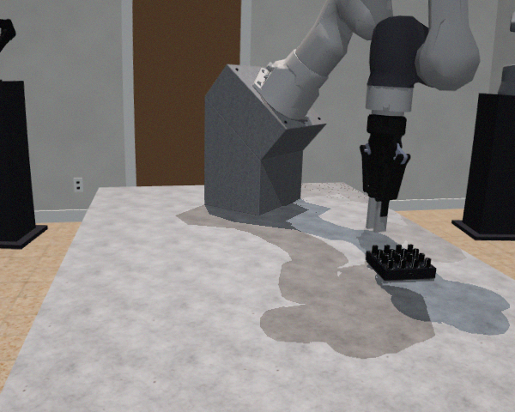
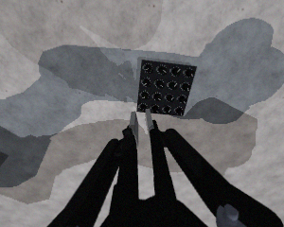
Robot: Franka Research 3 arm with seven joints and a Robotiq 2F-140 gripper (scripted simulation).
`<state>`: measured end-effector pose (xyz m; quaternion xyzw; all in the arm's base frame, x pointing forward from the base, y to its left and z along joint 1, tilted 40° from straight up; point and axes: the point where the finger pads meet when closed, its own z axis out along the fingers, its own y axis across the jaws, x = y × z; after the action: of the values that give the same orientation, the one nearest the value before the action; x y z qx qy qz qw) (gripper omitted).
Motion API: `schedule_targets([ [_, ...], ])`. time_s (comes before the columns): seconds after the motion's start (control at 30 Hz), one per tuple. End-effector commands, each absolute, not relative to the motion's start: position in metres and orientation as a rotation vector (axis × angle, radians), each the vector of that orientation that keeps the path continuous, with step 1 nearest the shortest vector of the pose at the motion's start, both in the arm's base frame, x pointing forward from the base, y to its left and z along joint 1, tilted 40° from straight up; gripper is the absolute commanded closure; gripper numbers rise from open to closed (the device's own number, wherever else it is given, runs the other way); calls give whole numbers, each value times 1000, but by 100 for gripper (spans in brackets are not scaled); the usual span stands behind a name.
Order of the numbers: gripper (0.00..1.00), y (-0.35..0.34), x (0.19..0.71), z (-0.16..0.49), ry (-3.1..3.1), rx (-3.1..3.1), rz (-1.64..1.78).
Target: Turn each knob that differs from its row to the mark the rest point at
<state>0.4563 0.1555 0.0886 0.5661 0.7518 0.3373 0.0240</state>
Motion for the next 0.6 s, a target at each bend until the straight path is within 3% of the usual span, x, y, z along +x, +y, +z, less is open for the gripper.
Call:
schedule_targets([
  [0.0, 88, 155, 458, 90, 2415, 1537, 1031],
  [0.57, 88, 153, 456, 94, 2571, 989, 944],
])
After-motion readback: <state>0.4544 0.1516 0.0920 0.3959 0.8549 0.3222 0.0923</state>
